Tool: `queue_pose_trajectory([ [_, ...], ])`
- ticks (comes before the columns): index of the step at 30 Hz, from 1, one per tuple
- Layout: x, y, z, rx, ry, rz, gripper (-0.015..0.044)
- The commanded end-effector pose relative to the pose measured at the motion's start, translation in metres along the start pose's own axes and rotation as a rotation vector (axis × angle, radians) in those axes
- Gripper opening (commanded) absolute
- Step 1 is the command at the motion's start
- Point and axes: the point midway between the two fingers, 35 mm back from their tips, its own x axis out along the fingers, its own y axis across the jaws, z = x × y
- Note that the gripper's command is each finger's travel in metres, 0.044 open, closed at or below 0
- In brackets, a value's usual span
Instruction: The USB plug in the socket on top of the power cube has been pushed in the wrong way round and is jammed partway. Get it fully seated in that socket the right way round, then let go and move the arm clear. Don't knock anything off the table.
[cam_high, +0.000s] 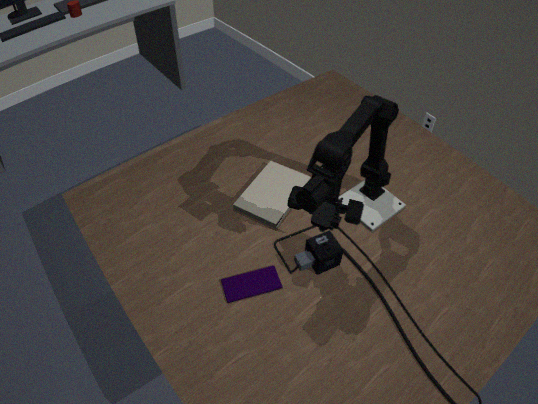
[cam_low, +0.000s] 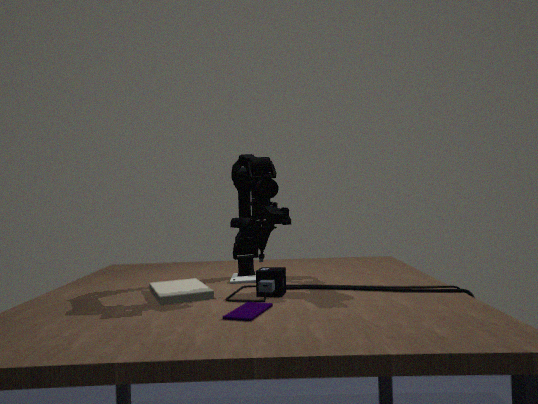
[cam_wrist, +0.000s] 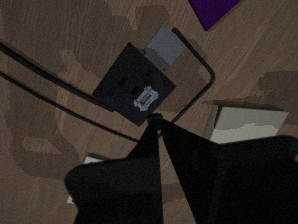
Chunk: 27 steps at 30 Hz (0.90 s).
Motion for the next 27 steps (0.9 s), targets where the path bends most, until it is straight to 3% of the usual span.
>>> queue_pose_trajectory([
  [1, 0.0001, 0.0001, -0.0001, -0.095, 0.000, 0.000, 0.0000],
  [27, 0.0001, 0.0001, -0.0002, -0.758, 0.000, 0.001, 0.0000],
])
